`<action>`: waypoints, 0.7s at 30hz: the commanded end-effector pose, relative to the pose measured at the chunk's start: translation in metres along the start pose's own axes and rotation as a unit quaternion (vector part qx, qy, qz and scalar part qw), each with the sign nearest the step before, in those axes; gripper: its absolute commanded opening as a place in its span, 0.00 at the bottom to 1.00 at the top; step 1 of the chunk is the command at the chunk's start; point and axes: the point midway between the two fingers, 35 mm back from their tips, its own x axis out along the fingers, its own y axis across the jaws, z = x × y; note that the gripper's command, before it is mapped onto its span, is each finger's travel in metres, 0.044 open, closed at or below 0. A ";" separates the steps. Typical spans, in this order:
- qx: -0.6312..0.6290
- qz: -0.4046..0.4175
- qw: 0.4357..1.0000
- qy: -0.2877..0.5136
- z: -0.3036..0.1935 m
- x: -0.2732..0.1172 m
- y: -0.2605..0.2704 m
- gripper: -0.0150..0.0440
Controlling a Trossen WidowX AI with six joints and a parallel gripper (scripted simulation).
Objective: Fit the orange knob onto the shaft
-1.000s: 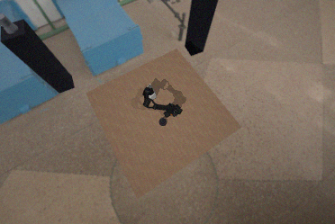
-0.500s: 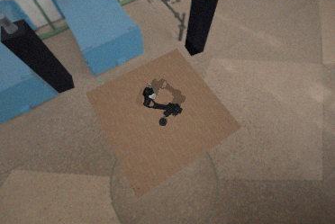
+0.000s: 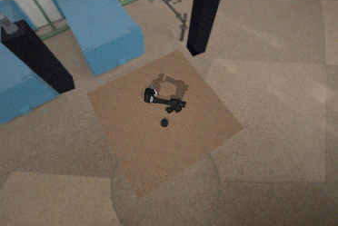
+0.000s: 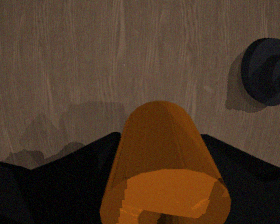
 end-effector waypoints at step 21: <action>0.004 0.010 1.000 -0.005 0.017 -0.006 -0.043 0.25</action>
